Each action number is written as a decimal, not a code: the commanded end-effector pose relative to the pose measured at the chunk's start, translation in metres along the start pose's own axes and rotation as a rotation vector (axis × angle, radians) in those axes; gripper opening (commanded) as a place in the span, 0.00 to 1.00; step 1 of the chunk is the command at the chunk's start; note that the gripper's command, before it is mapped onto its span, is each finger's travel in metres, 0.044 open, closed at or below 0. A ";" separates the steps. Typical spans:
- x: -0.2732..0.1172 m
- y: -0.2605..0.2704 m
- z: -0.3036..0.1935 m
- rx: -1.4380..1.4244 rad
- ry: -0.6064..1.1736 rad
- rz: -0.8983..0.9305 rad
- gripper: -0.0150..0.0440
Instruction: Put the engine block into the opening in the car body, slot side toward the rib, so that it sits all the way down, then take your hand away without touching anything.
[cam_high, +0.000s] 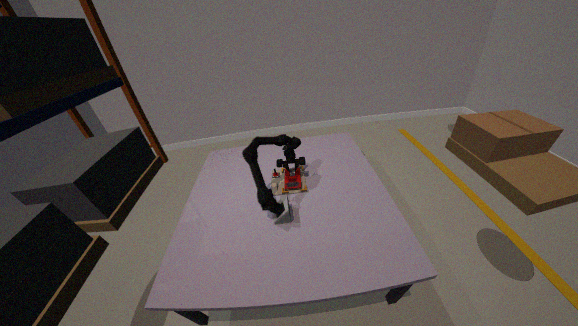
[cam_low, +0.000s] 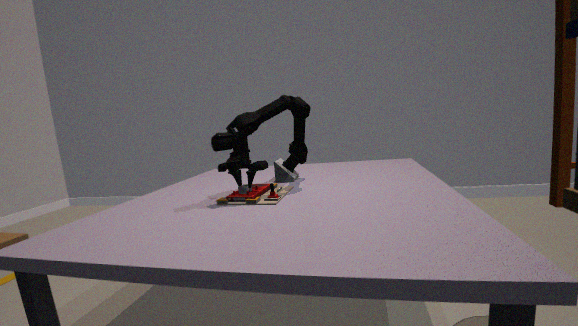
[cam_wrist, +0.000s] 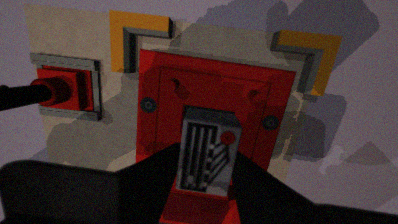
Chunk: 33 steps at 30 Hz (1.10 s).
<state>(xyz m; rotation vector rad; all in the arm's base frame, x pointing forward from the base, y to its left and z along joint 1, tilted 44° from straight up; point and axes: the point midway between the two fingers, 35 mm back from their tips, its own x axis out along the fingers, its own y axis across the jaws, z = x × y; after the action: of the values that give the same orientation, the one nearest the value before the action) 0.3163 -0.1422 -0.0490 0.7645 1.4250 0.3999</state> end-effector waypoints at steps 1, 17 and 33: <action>0.000 0.000 0.001 -0.002 -0.004 0.001 0.52; 0.000 0.000 0.001 -0.001 -0.004 0.001 0.52; 0.000 0.000 0.000 0.000 0.000 0.000 0.88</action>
<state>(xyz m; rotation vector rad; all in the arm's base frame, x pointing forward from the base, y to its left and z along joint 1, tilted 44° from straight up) 0.3165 -0.1418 -0.0490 0.7651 1.4245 0.4011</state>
